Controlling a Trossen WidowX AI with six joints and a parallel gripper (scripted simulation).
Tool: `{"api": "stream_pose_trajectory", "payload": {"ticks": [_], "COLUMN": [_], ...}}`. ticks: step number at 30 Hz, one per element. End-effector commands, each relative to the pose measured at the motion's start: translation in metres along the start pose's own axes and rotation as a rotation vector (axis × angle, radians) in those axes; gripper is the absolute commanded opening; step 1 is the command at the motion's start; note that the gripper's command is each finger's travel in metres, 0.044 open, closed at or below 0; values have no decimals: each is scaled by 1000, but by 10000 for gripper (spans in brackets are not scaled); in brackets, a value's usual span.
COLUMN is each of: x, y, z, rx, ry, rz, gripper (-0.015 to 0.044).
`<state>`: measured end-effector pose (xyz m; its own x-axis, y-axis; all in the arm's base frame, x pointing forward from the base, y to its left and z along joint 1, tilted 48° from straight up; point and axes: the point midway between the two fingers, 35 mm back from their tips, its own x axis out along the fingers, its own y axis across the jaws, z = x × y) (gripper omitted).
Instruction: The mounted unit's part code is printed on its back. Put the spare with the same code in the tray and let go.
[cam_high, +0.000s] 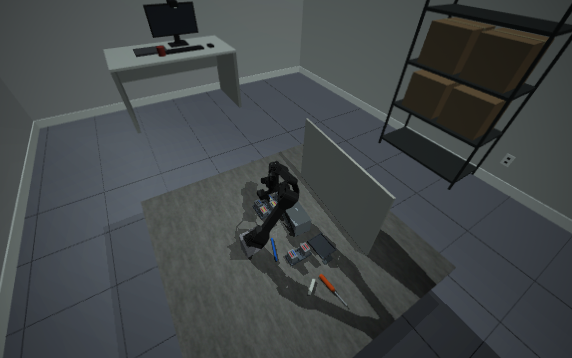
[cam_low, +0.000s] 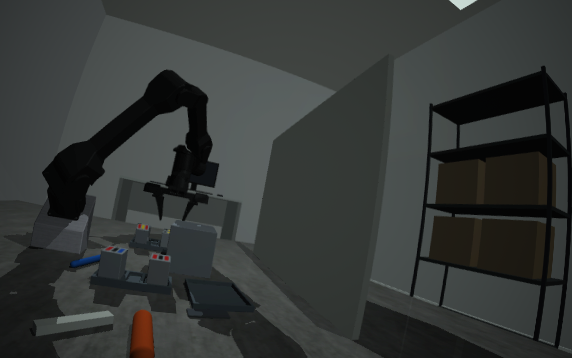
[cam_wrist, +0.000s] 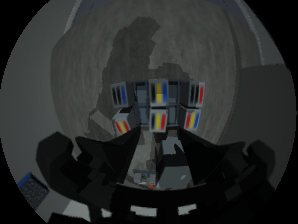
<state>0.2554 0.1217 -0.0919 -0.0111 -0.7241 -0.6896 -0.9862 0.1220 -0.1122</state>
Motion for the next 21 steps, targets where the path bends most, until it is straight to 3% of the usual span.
{"api": "stream_pose_trajectory", "payload": {"ticks": [1, 21], "x": [8, 41], "y": [0, -1], "z": [0, 0], "rx": [-6, -6], "ry": [5, 6], "rz": [-3, -4], "gripper": [300, 300]}}
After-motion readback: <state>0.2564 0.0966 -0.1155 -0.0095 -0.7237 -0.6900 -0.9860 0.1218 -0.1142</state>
